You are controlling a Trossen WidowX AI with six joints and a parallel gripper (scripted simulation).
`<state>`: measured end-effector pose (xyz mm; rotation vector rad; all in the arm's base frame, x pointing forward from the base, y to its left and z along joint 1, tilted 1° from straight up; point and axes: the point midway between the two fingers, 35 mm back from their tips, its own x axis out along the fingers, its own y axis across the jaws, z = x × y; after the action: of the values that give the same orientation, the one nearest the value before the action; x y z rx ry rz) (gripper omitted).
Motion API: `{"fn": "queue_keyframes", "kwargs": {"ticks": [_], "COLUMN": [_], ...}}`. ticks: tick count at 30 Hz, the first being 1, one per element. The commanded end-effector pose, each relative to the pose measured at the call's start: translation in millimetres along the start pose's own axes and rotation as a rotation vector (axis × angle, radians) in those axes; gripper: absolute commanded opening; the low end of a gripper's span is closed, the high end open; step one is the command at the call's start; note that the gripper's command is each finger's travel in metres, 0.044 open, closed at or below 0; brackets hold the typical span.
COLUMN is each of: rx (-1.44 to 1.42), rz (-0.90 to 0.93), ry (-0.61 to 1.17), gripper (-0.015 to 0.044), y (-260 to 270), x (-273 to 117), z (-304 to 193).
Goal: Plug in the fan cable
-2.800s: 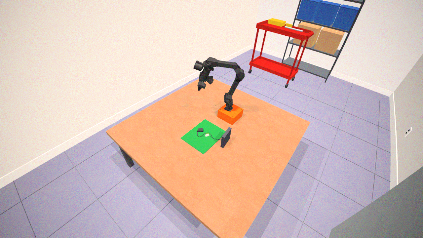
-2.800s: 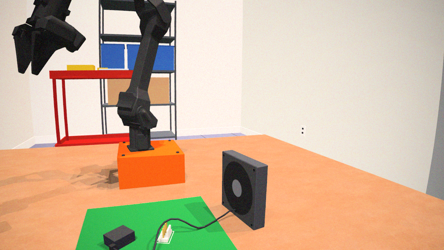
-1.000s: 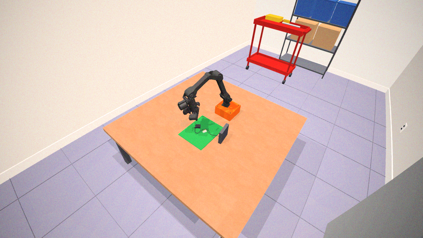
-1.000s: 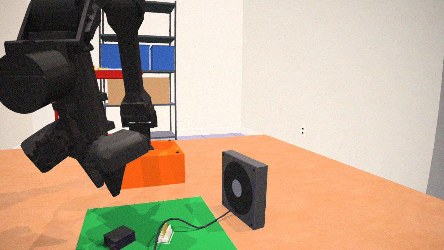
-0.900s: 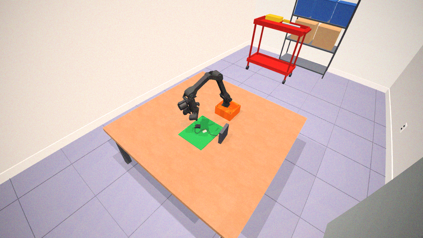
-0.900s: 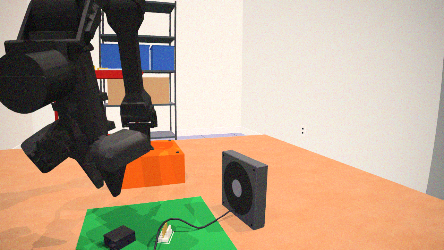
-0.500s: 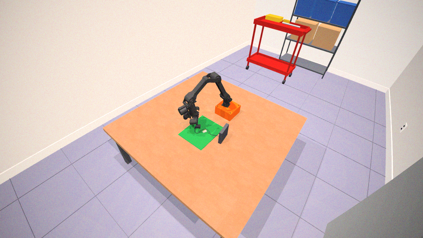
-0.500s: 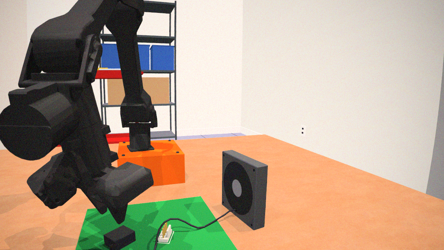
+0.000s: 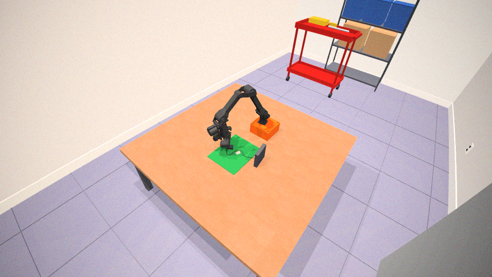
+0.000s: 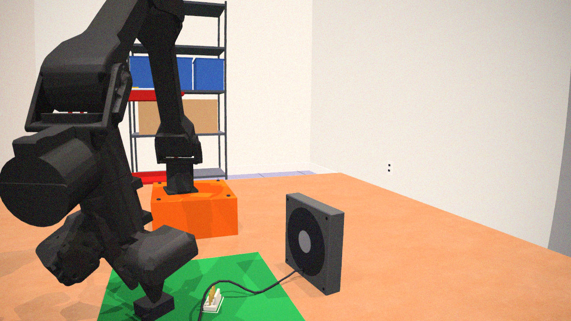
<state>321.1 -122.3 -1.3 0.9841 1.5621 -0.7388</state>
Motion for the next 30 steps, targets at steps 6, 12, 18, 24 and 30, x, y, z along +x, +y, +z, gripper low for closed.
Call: {"fn": "queue_keyframes", "kwargs": {"ticks": [6, 12, 18, 24, 30], "rx": [-0.002, -0.002, -0.002, 0.000, 0.000], "rz": [-0.002, -0.002, -0.002, -0.003, -0.003], "ry": [0.011, 0.011, 0.011, 0.005, 0.005], "gripper": [0.0210, 0.0210, 0.0210, 0.0092, 0.0052], "y": [-1, -1, -1, -1, -1], "x": [18, 26, 27, 24, 24], "z": [2, 3, 3, 4, 4]}}
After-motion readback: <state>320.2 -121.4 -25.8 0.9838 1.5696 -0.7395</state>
